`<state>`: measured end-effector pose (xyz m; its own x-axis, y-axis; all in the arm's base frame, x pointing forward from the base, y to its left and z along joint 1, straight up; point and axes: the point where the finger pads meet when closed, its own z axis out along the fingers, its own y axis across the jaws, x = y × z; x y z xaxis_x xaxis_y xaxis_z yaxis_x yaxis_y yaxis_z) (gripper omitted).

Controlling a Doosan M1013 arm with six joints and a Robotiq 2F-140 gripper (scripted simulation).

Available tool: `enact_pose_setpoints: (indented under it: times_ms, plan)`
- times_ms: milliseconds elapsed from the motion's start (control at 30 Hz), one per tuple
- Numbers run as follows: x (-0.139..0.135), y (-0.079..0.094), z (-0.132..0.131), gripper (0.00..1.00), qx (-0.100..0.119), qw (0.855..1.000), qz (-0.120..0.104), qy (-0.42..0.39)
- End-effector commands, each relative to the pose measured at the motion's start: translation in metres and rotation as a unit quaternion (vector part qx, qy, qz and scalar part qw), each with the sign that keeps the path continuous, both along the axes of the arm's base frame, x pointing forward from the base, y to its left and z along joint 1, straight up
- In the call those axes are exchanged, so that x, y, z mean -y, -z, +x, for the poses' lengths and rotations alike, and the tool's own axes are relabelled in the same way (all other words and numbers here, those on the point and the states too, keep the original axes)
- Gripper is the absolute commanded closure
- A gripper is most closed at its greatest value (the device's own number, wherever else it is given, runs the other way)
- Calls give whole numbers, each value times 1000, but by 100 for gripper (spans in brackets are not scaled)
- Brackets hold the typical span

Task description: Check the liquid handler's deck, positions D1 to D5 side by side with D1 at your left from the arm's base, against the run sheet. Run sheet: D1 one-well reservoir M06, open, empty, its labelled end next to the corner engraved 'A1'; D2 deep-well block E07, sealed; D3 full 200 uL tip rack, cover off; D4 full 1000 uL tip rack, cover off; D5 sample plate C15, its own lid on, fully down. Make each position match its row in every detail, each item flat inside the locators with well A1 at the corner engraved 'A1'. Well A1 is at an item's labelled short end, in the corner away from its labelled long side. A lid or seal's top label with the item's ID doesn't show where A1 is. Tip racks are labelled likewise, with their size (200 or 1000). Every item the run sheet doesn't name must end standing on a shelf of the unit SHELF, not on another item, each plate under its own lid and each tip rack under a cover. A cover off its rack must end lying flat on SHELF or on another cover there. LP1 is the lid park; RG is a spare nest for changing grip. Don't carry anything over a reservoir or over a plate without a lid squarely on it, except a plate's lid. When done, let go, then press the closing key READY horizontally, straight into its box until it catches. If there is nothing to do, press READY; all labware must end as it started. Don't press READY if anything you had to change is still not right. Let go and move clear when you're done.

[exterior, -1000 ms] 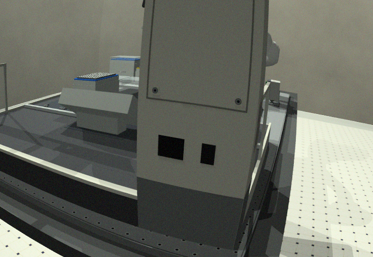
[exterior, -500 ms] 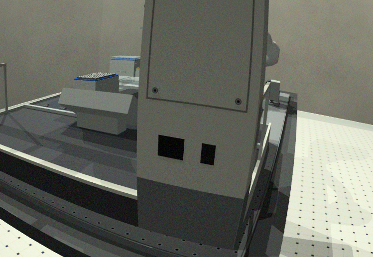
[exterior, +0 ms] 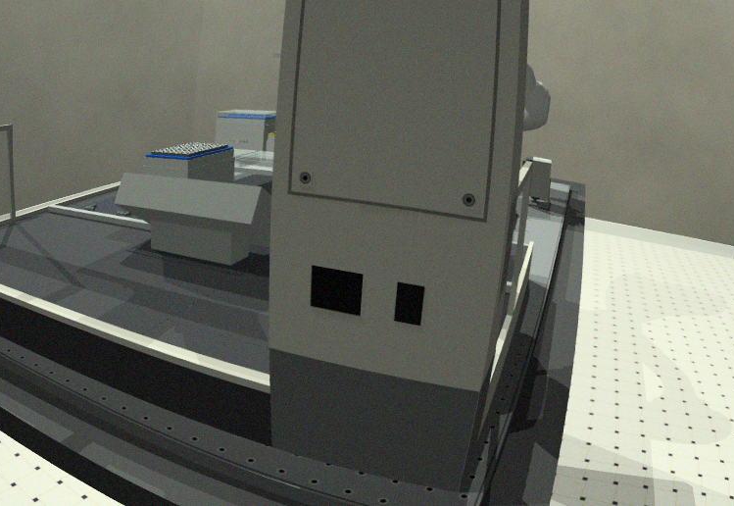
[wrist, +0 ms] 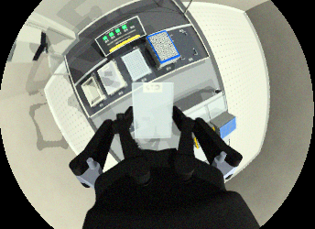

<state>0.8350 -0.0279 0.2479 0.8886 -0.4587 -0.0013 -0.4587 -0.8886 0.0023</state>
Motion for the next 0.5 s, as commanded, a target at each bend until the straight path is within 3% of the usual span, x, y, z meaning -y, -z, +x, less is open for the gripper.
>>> enact_pose_setpoints:
  times_ms: [0,467]
  plan:
    - [0,-1,0,90,1,1000,0,29]
    - [0,-1,0,90,1,989,0,148]
